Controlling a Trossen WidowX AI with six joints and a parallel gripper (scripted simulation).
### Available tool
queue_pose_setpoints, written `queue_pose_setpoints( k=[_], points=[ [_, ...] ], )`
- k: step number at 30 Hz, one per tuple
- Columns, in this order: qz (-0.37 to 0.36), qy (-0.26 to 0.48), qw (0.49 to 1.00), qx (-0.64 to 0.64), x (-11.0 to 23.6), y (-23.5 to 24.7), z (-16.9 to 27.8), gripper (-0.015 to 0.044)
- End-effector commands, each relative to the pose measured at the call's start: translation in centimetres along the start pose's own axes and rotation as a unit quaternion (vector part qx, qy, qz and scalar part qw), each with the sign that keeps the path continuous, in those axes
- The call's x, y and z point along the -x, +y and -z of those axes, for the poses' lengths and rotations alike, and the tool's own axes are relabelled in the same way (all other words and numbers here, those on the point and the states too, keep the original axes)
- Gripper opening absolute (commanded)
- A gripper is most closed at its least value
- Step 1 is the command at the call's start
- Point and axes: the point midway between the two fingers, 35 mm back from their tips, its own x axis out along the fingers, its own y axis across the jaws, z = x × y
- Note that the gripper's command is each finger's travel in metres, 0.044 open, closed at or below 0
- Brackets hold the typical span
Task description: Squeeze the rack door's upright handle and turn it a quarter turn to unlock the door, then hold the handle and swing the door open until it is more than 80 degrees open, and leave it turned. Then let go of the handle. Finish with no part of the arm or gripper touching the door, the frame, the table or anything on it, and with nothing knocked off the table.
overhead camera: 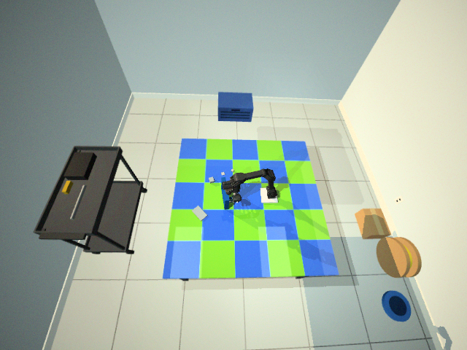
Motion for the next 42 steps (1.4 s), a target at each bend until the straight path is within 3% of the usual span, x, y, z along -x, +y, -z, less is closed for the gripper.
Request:
queue_pose_setpoints(
  k=[1,18,25,38,42],
  points=[
    [-0.002,0.004,1.000,0.002,-0.7,0.0,0.1,0.0280],
    [-0.004,0.012,1.000,0.004,-3.2,0.0,0.3,0.0280],
    [-0.004,0.012,1.000,0.004,-3.2,0.0,0.3,0.0097],
    [-0.004,0.012,1.000,0.004,-3.2,0.0,0.3,0.0010],
    [-0.004,0.012,1.000,0.008,-3.2,0.0,0.3,0.0009]
  ],
)
